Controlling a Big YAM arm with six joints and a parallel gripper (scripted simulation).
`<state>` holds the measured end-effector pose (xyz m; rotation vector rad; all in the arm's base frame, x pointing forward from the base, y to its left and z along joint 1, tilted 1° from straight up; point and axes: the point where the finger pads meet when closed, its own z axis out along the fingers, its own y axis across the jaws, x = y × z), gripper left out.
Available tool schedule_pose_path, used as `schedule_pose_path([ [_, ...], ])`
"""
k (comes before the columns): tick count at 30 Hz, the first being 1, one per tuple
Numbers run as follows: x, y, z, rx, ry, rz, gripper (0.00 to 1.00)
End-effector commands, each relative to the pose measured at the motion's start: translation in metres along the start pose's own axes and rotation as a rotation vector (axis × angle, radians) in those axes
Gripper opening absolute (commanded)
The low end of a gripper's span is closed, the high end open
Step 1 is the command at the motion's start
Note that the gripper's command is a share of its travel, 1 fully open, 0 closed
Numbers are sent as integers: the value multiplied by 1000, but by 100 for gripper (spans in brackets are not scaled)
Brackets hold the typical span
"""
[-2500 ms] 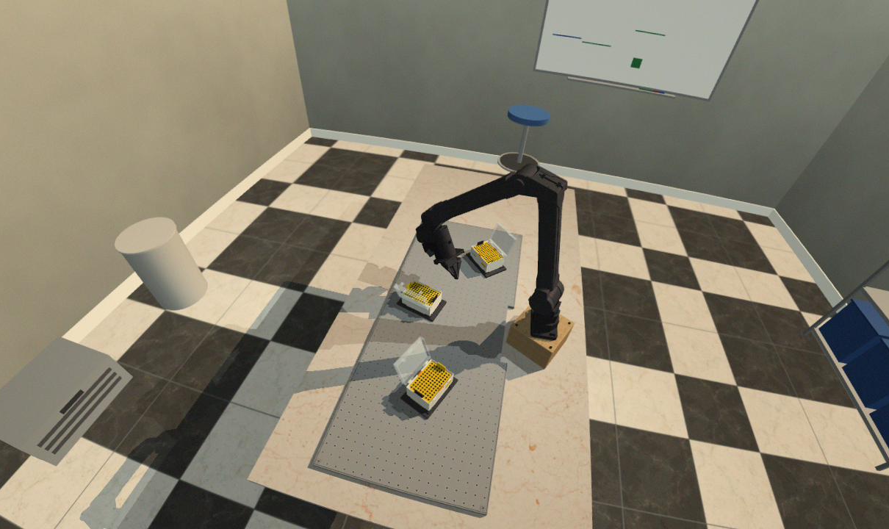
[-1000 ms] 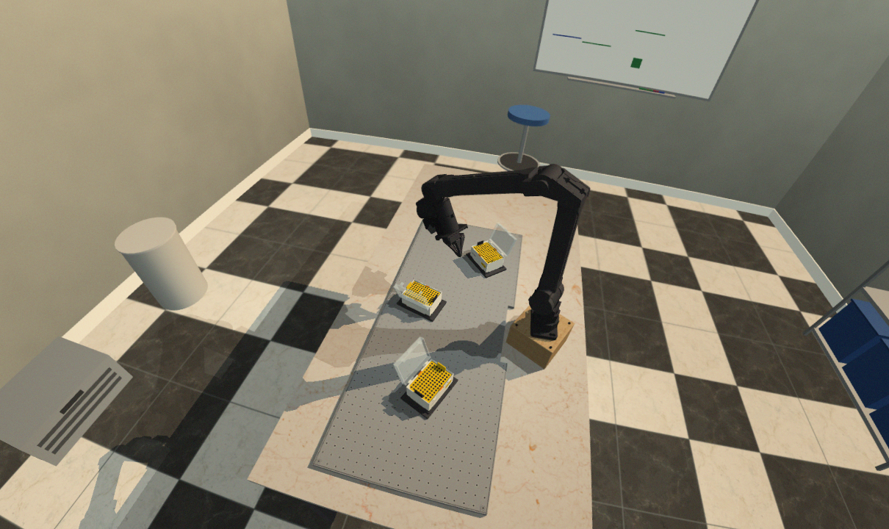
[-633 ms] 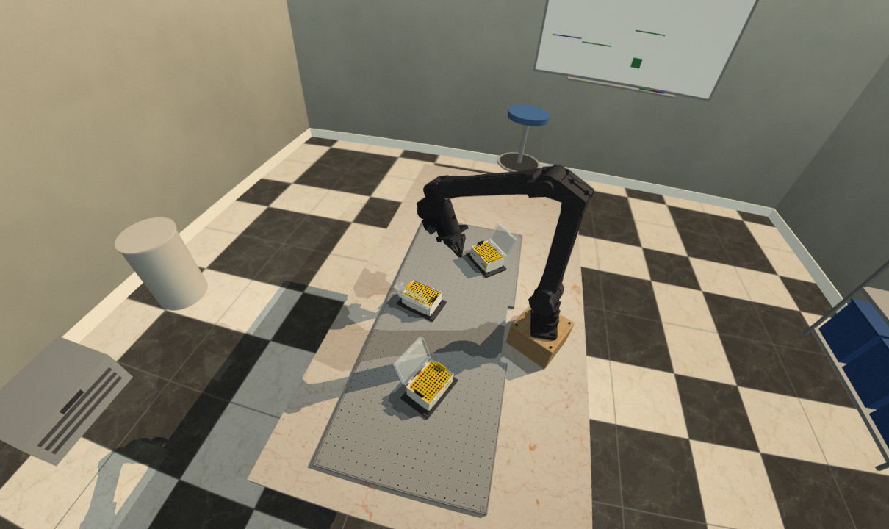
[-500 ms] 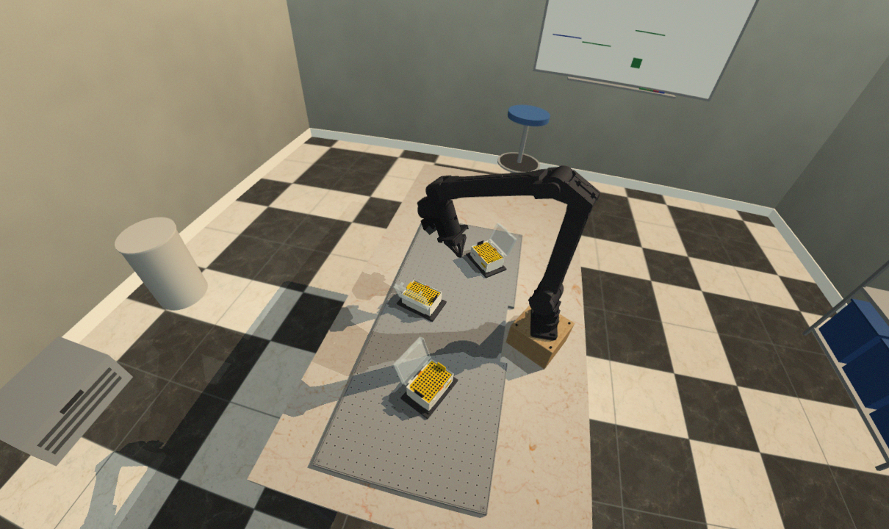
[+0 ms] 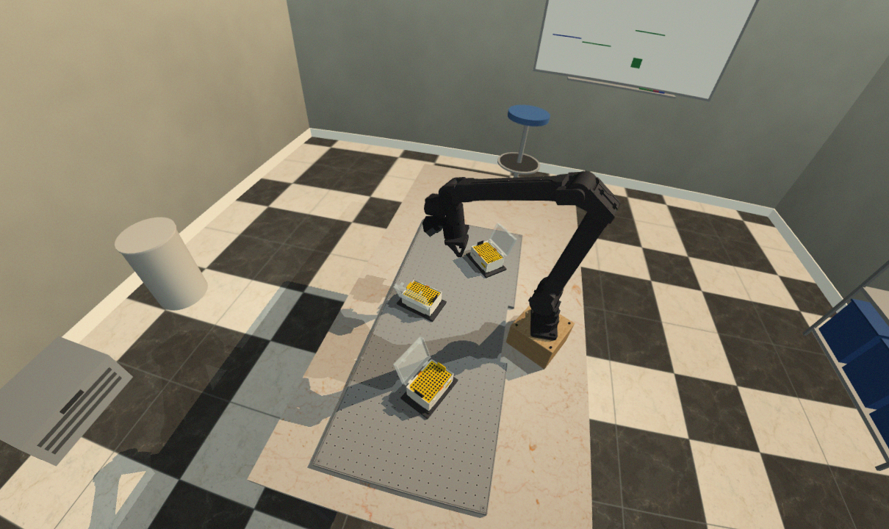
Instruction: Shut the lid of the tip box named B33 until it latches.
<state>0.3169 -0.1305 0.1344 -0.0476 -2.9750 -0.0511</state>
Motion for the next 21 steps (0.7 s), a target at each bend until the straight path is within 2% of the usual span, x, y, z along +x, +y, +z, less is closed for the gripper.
schedule_pose_path([
  [1,-3,-1,-9,31,-87,-168,0],
  [3,-3,-1,-9,31,-87,-168,0],
  [10,-2,-4,-9,86,-197,-360,0],
  [13,-2,-4,-9,89,-203,-370,0],
  [14,-13,-9,-23,106,-230,-369,0],
  [16,-15,-10,-16,94,-210,-370,0],
  [17,-24,1,-24,102,-216,-426,0],
  [21,-31,8,-24,107,-211,-492,0],
])
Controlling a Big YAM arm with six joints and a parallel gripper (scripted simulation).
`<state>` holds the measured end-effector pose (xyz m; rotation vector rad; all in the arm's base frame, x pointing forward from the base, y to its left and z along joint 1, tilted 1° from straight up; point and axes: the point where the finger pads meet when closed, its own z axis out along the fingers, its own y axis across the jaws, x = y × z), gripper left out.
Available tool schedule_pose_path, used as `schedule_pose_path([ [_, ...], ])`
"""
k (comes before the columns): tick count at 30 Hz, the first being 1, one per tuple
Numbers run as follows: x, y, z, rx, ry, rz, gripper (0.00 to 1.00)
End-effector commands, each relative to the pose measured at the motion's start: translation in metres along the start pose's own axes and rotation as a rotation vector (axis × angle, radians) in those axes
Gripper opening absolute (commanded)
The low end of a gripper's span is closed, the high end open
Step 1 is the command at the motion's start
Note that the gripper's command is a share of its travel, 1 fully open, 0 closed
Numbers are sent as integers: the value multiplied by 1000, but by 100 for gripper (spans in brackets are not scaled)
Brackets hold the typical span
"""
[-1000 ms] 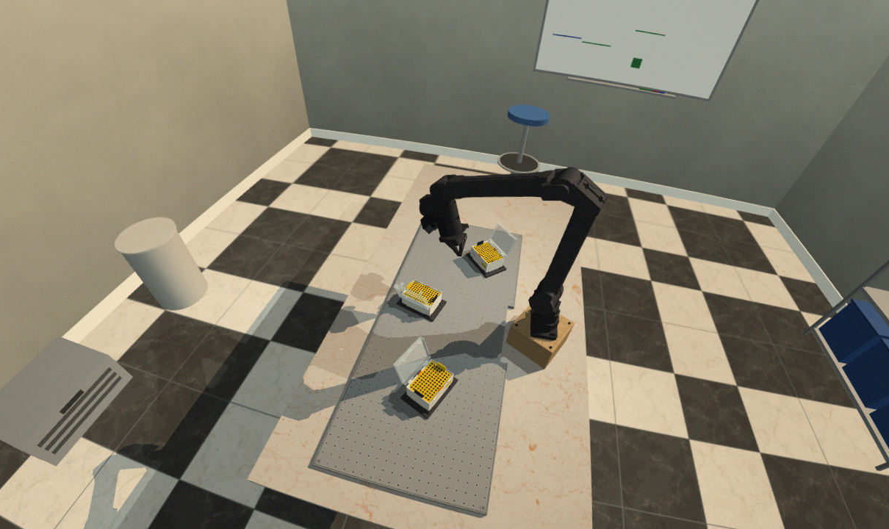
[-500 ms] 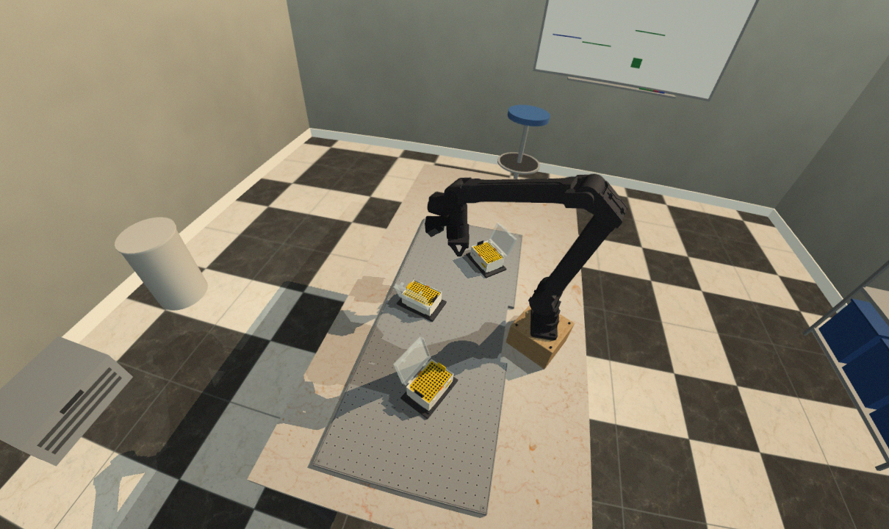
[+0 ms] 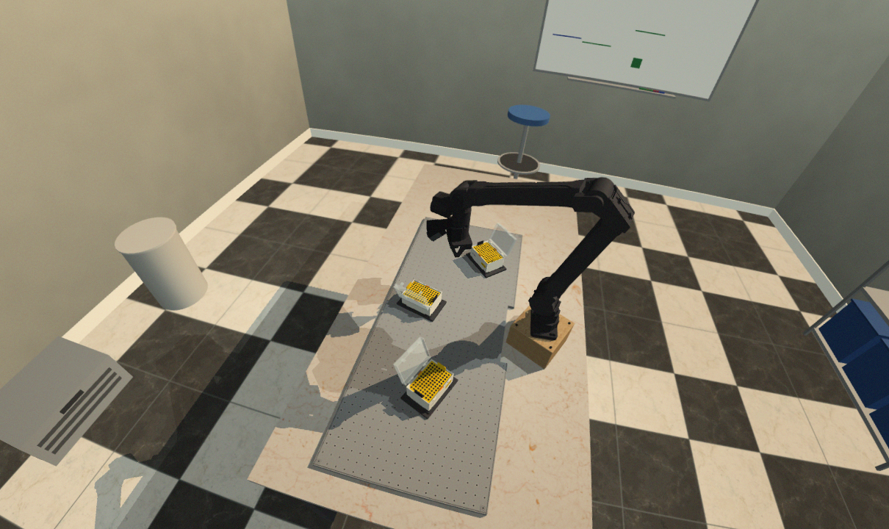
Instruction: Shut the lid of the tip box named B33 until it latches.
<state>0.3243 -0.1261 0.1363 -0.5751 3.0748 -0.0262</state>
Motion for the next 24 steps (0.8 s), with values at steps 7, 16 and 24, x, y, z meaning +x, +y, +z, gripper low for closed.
schedule_pose_path([
  [7,-62,4,-17,30,-42,-241,0],
  [16,-95,18,-16,26,-42,-219,0],
  [24,-119,30,-16,18,-33,-219,0],
])
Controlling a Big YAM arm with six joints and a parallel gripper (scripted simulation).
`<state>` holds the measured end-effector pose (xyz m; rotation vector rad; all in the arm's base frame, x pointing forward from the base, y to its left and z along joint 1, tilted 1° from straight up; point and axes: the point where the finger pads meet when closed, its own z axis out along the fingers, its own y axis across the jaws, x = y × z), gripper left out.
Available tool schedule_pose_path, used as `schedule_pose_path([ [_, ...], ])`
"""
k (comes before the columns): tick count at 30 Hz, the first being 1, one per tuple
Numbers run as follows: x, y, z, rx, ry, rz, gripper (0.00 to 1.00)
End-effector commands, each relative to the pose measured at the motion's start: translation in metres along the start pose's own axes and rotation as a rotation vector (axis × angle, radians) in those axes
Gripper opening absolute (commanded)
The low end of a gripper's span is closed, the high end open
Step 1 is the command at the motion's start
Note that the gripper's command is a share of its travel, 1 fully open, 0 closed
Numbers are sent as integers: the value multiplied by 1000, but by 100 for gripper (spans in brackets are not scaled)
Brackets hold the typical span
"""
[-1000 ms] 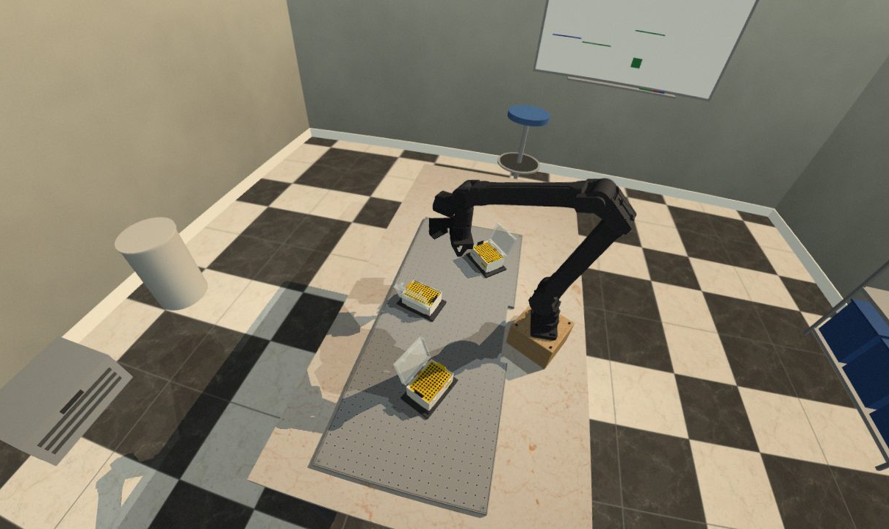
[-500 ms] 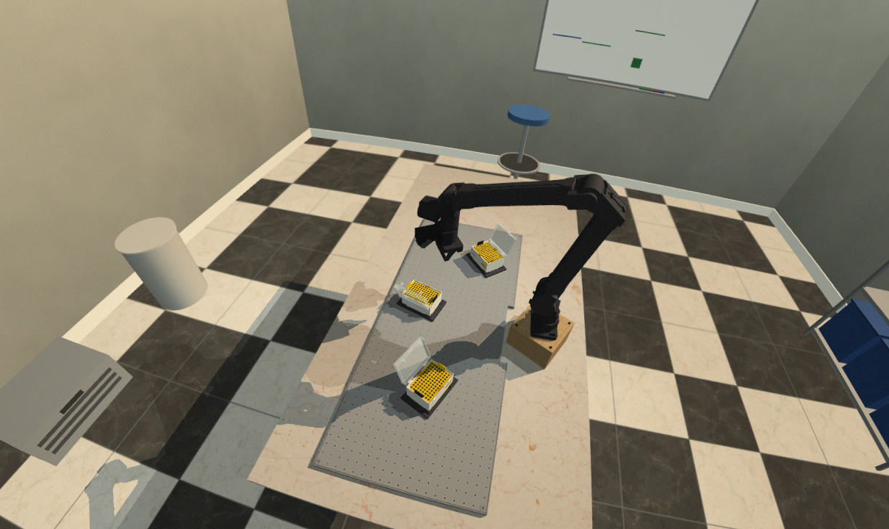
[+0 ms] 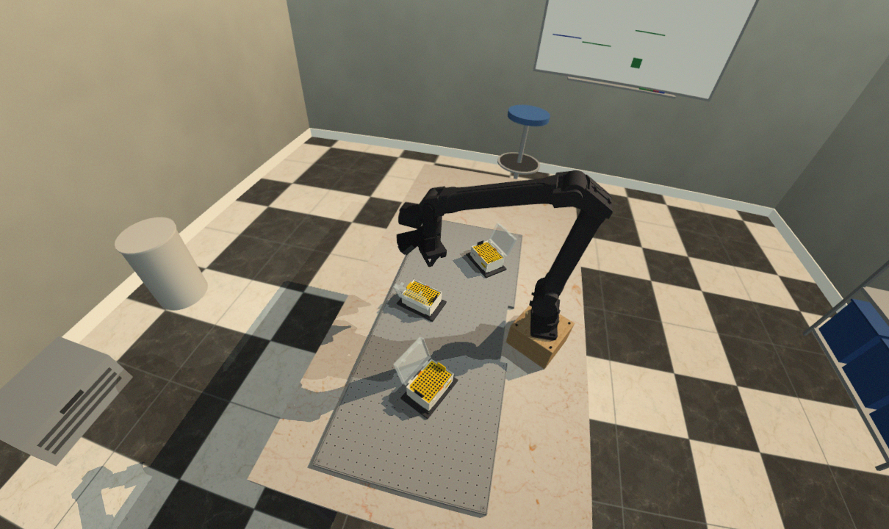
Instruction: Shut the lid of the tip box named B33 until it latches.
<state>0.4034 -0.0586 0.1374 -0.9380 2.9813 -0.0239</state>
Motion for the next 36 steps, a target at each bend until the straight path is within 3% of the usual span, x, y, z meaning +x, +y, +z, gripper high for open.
schedule_pose_path([
  [1,-24,-7,-15,22,-24,-14,0],
  [22,-111,36,-14,23,-19,-668,0],
  [32,-138,46,-14,30,-27,-669,0],
  [33,-119,50,12,-3,4,-658,0],
  [36,-117,47,27,-3,4,-651,0],
])
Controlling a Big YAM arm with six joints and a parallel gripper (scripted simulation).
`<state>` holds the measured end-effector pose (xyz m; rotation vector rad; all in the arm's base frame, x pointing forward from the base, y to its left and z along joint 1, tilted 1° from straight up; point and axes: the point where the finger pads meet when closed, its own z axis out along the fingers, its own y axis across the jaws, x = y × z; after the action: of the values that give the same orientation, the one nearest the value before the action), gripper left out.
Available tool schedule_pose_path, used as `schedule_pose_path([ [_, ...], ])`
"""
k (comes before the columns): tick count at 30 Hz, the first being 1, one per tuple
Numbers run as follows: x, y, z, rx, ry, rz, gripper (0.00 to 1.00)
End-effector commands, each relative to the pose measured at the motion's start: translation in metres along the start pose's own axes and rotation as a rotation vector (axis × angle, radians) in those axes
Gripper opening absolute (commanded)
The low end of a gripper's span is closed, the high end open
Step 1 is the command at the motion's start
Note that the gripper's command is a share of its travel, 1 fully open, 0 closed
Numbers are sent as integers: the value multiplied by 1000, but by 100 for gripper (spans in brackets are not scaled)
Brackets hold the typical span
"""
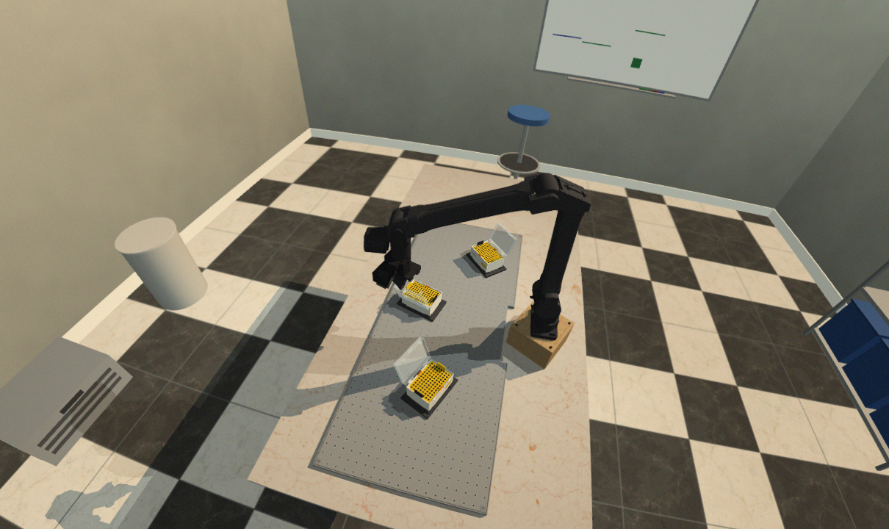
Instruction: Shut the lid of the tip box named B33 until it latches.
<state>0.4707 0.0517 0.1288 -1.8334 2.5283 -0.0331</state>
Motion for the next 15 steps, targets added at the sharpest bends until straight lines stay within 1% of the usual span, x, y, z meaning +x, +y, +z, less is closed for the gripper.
schedule_pose_path([
  [1,4,-3,23,-10,8,-7,0],
  [2,4,-3,28,-10,9,-6,0],
  [4,4,-3,29,-10,9,-6,0],
  [5,-1,-15,18,20,-5,-6,0],
  [7,-1,-15,18,20,-5,-6,0],
  [8,-2,-15,-5,49,-17,-6,0],
  [12,-2,-16,-4,51,-18,-6,0],
  [13,-3,-10,10,22,-8,-2,0],
  [15,-3,-10,10,22,-8,-2,0],
])
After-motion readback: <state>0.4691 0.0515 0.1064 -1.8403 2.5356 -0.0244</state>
